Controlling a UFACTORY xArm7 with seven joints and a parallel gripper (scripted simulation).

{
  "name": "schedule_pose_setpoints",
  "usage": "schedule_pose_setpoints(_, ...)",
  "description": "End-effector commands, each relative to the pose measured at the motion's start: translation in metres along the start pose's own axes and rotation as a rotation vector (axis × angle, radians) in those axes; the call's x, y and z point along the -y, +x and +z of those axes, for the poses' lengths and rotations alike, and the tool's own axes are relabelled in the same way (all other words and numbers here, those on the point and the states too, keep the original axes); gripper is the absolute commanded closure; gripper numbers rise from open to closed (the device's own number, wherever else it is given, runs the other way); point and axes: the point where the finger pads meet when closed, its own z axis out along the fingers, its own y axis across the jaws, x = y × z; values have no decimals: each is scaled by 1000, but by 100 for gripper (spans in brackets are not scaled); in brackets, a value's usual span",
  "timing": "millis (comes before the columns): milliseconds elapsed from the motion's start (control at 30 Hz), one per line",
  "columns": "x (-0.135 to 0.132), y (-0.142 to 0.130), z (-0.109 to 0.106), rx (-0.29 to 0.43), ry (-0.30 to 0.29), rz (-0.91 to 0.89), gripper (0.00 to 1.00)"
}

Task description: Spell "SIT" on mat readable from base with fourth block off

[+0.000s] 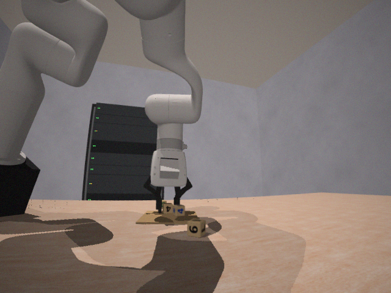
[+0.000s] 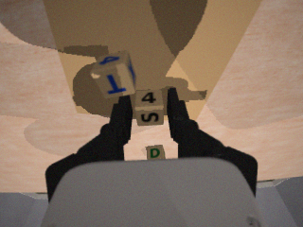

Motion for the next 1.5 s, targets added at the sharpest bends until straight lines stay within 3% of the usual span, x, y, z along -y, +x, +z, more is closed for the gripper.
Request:
schedule_pose_setpoints(0,1,-1,-1,1,3,-1,58)
schedule_pose_setpoints(233,1,-1,-2,1,3,-1,58)
schedule_pose_setpoints(500,1,-1,-17,1,3,-1,58)
schedule_pose_setpoints(933,1,-1,-80,1,3,-1,58)
schedule_pose_setpoints(1267,1,-1,-91,1,3,-1,58)
schedule_pose_setpoints(1300,1,-1,-91,1,3,-1,0)
schedule_pose_setpoints(1467,1,-1,-91,1,3,-1,0)
